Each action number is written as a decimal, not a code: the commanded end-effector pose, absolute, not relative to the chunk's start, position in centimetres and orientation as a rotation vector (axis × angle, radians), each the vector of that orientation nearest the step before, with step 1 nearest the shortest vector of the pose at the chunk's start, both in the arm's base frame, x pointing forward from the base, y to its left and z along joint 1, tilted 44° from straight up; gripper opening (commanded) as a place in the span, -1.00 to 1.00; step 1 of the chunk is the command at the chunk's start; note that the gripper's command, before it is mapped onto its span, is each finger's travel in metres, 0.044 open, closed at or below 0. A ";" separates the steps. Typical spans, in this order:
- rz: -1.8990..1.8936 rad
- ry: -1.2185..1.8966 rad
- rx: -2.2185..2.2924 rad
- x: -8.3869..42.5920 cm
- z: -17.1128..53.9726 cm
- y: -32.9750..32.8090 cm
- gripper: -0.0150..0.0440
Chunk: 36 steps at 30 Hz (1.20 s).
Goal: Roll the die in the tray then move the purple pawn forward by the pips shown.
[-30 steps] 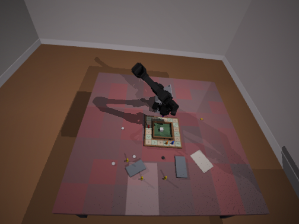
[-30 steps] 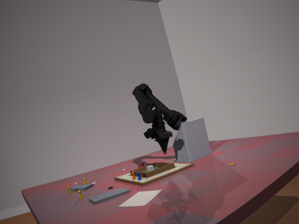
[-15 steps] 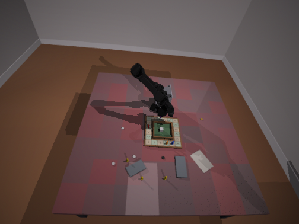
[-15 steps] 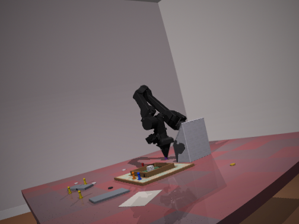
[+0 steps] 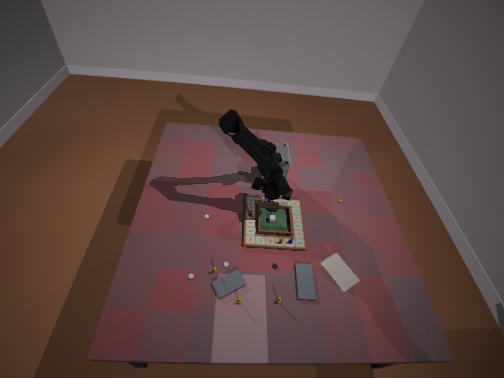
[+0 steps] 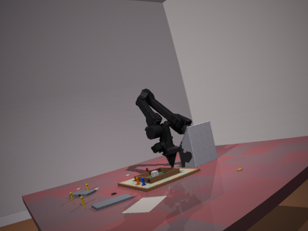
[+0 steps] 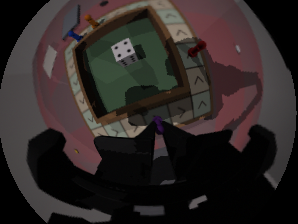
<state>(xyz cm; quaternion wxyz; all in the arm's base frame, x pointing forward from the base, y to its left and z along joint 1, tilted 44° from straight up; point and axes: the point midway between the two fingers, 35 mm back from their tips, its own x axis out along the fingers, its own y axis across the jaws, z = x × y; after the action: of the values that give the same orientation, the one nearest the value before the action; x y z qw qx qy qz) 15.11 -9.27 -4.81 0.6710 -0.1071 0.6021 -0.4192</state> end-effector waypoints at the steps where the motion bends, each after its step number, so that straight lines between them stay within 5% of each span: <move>1: -0.949 1.362 -0.246 14.8 -5.3 -9.8 -0.49; 4: -0.950 1.361 -0.247 14.8 -5.5 -10.1 -0.49; 21: -0.948 1.362 -0.244 15.5 -1.7 -6.2 1.00; 36: -0.697 1.526 -0.509 17.2 2.7 1.0 1.00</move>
<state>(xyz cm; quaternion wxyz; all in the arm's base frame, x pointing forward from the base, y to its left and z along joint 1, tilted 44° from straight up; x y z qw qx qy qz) 17.32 -0.48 1.69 0.6527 -0.1942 0.6537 -0.3301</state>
